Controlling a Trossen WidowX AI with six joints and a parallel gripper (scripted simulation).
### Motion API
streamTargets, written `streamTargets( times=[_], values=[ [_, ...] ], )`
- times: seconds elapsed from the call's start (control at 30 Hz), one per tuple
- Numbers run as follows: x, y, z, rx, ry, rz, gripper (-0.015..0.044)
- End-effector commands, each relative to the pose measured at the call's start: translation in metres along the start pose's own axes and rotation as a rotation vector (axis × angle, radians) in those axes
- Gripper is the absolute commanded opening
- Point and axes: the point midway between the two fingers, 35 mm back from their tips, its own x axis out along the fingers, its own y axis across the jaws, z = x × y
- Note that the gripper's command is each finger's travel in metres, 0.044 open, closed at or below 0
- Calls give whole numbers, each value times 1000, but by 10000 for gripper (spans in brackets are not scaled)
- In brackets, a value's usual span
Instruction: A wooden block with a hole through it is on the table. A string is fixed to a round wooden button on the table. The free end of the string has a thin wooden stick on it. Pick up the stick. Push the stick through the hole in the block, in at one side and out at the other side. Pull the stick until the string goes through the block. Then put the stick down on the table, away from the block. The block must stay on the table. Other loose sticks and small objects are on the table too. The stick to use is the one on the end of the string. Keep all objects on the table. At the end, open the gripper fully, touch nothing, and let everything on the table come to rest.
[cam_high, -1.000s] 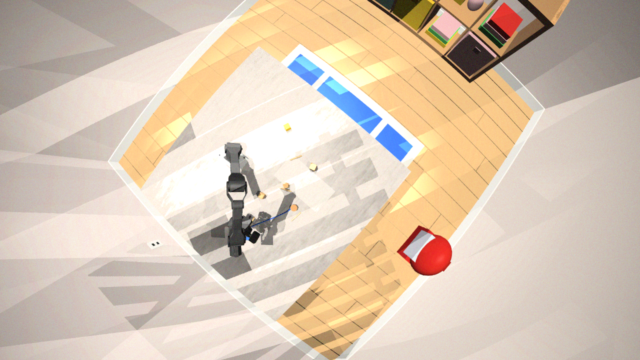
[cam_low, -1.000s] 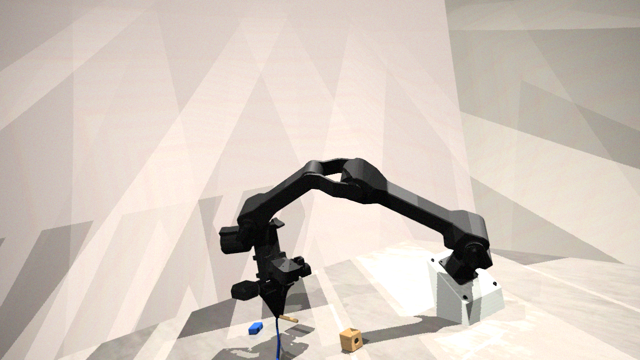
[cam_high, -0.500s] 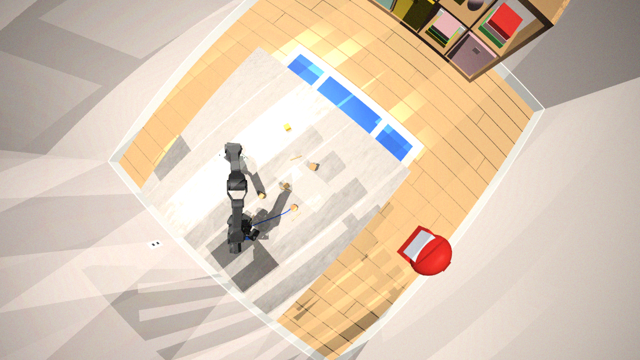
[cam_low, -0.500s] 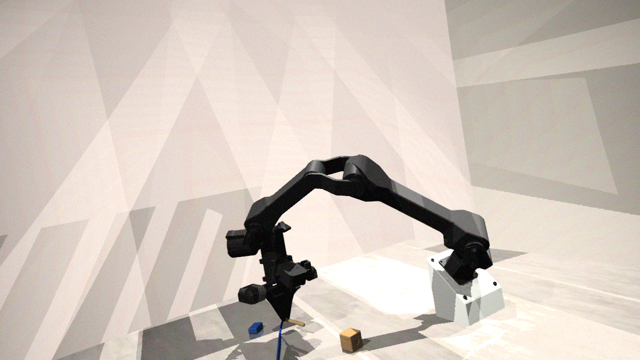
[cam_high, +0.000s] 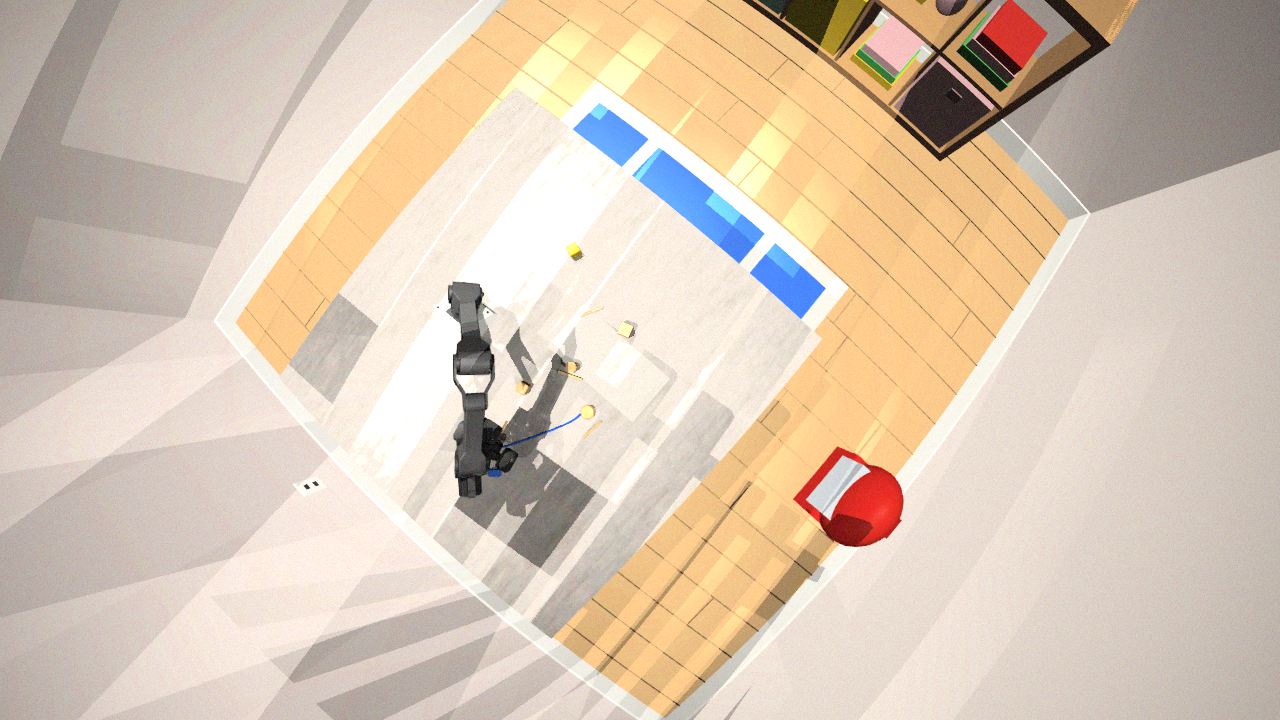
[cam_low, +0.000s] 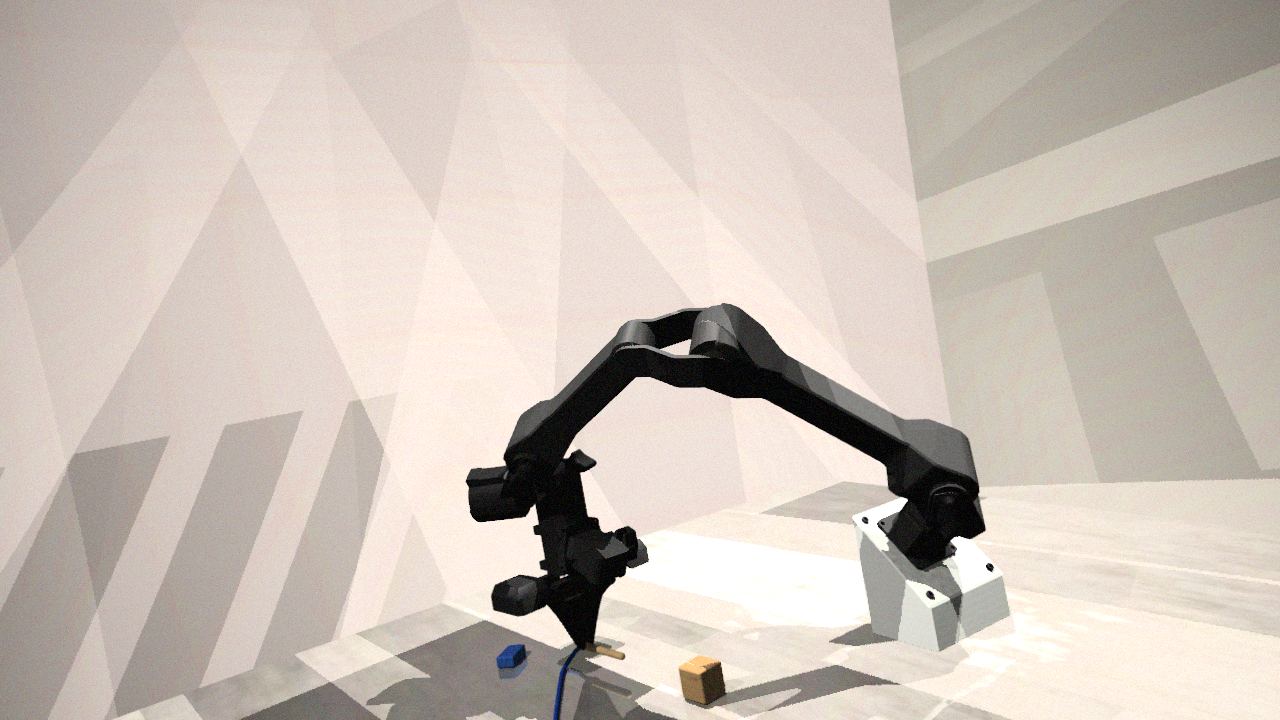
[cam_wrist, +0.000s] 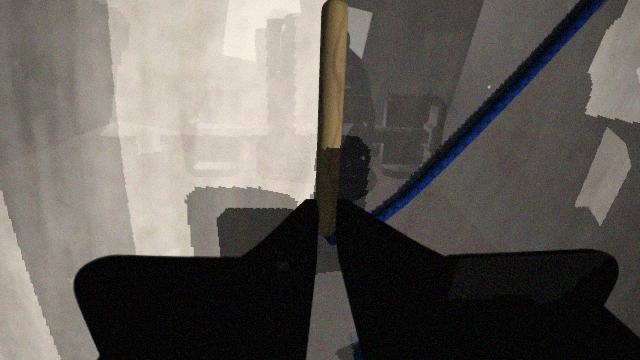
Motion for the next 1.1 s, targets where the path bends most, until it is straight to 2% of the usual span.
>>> streamTargets(
  times=[0.0, 1.07],
  values=[
    [0, 2, 3, -9, 8, -1, 0],
    [3, 4, 36, -8, 7, -1, 0]
  ],
)
